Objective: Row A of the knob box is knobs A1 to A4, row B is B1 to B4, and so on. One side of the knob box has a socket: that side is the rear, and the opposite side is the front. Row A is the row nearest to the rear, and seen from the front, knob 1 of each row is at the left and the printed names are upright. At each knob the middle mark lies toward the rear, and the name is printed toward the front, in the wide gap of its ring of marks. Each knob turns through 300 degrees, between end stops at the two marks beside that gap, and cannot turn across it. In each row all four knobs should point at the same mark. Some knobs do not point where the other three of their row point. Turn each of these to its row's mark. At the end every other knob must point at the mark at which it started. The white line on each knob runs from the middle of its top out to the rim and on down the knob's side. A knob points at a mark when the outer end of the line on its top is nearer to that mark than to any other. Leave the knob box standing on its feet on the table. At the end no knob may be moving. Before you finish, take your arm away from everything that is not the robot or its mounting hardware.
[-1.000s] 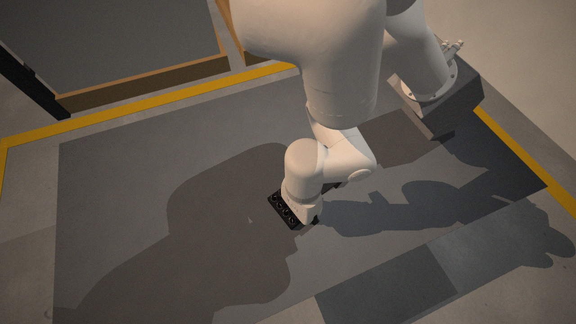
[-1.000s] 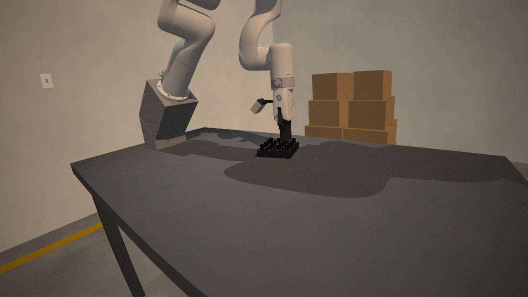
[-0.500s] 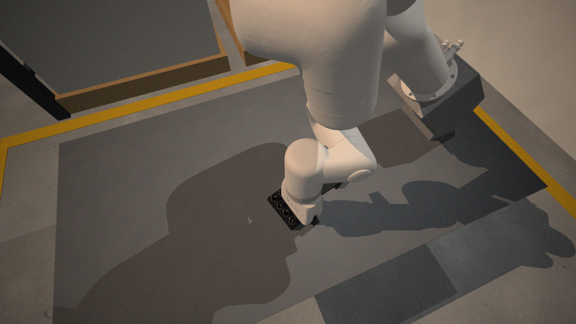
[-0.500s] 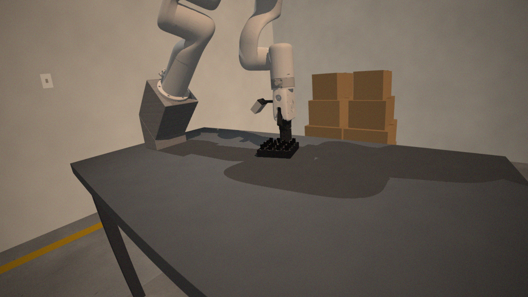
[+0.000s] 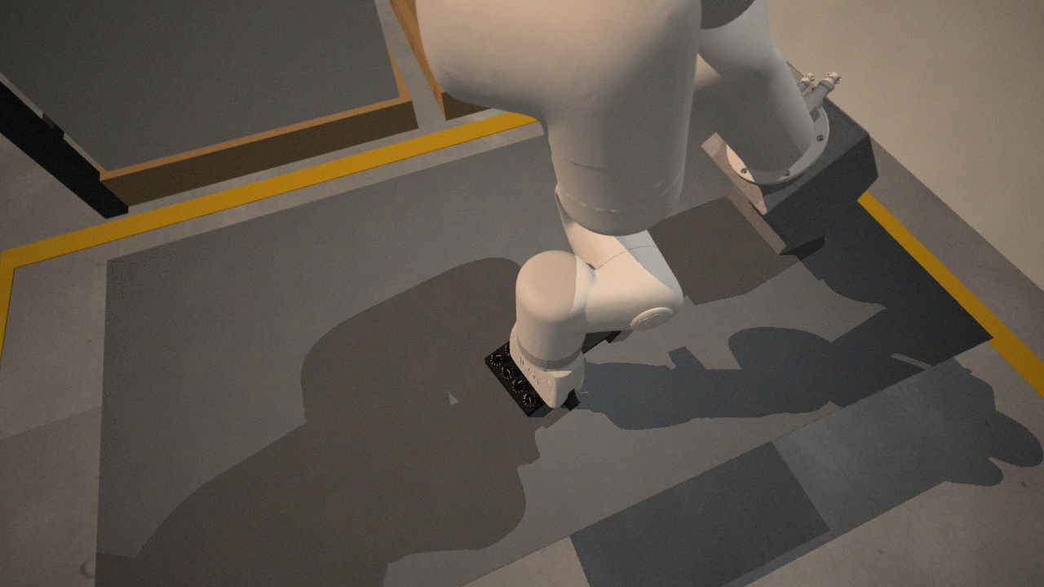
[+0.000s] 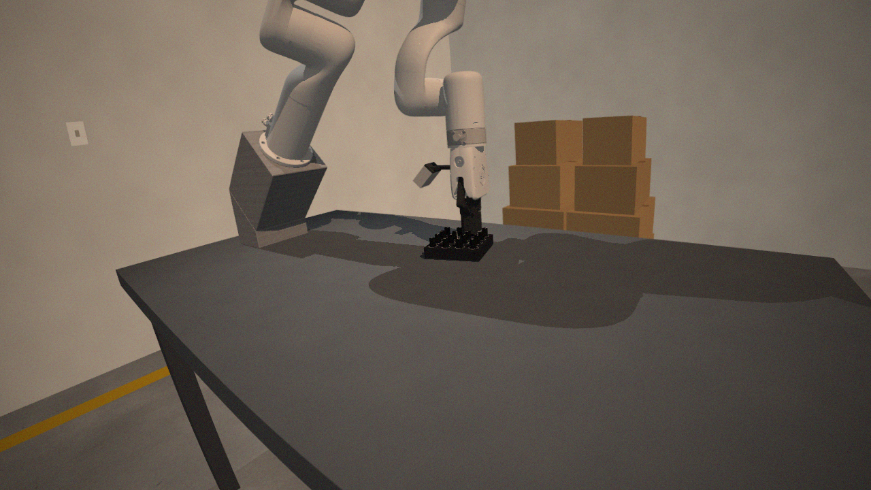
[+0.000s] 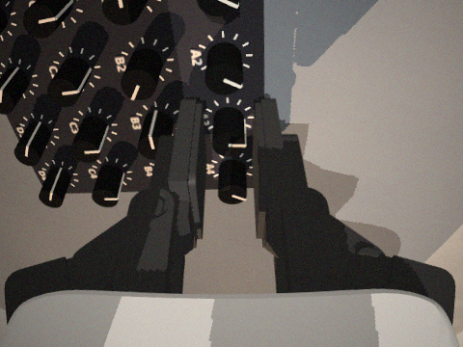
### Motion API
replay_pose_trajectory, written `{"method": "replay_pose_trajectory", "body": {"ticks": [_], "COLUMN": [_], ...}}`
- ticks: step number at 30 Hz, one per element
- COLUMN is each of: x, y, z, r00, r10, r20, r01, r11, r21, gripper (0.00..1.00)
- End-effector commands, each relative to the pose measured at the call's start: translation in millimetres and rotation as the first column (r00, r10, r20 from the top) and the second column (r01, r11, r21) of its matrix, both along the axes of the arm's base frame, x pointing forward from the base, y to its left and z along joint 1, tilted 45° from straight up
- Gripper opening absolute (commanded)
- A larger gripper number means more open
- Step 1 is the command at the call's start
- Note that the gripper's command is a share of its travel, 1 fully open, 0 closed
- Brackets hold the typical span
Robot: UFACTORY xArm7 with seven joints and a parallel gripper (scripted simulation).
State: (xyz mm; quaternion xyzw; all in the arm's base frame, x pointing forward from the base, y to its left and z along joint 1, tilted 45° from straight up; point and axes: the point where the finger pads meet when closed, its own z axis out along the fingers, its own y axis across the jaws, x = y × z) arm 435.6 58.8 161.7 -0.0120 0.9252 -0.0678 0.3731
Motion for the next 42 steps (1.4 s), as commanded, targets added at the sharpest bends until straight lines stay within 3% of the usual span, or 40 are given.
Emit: {"method": "replay_pose_trajectory", "body": {"ticks": [1, 15, 32, 42], "x": [0.2, -0.5, -23.1, -24.6], "y": [0.2, 0.3, 4.2, 4.4], "z": [0.5, 1.3, 24.7, 26.3], "r00": [1.0, 1.0, 1.0, 1.0], "r10": [0.0, 0.0, 0.0, 0.0], "r20": [0.001, 0.001, 0.002, 0.002], "r01": [0.0, 0.0, 0.0, 0.0], "r11": [1.0, 1.0, 1.0, 1.0], "r21": [0.0, 0.0, 0.0, 0.0], "gripper": [0.19, 0.19, 0.19, 0.19]}}
